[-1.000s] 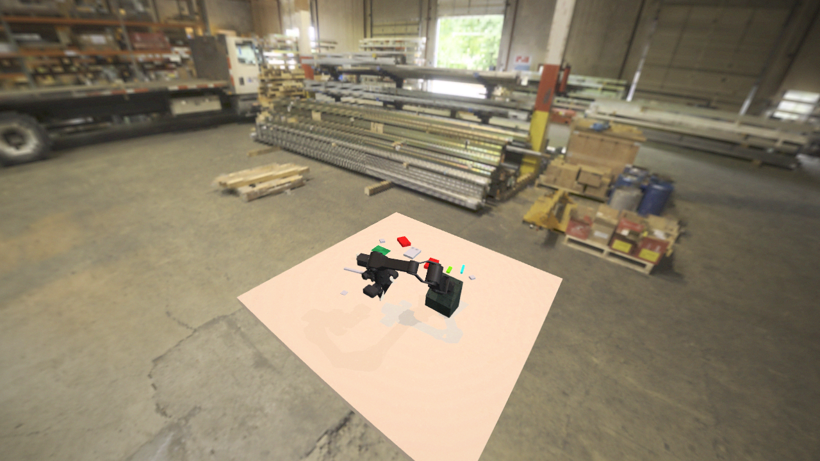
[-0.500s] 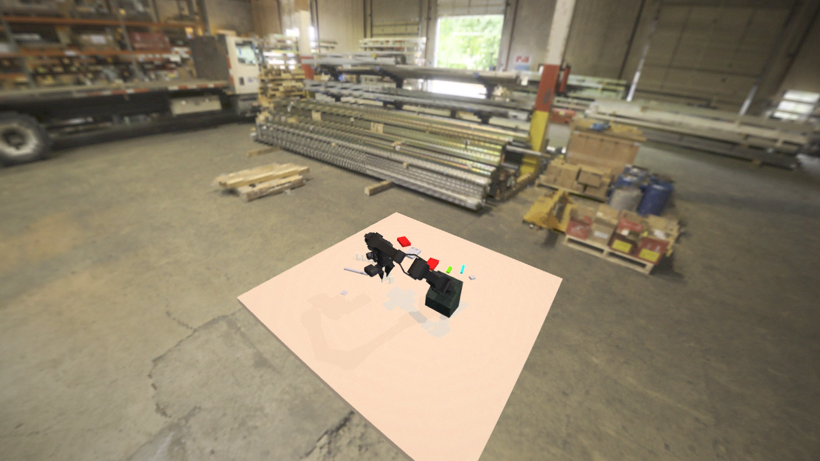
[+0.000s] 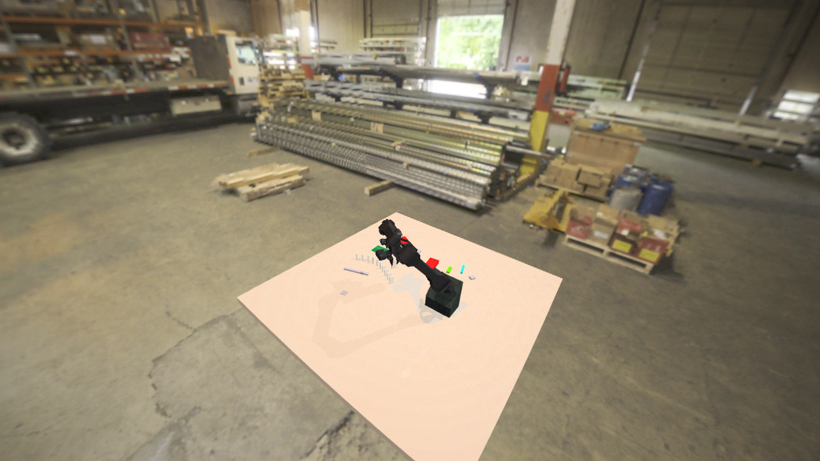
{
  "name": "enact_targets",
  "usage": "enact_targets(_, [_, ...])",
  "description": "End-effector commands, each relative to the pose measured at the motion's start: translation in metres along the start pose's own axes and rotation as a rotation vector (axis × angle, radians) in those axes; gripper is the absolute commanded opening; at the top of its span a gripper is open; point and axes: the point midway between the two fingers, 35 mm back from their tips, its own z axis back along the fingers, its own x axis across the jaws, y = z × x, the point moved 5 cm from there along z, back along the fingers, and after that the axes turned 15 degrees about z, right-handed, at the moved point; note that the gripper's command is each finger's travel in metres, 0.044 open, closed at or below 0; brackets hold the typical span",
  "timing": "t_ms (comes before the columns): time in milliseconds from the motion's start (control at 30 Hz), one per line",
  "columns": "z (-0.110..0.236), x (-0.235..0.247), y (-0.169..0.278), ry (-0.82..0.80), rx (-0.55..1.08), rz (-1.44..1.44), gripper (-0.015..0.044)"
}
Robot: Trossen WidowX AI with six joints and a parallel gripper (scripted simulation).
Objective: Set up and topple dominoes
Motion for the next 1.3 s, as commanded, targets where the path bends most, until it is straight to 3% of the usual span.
enact_targets(0, [-0.022,-0.003,-0.002,-0.001,0.014,-0.015,0.0107])
enact_targets(600, [-0.124,0.0,0.005,-0.012,0.017,-0.014,0.0107])
enact_targets(1067, [-0.127,0.0,0.006,-0.013,0.017,-0.013,0.0107])
enact_targets(1267, [-0.127,0.0,0.006,-0.013,0.017,-0.013,0.0265])
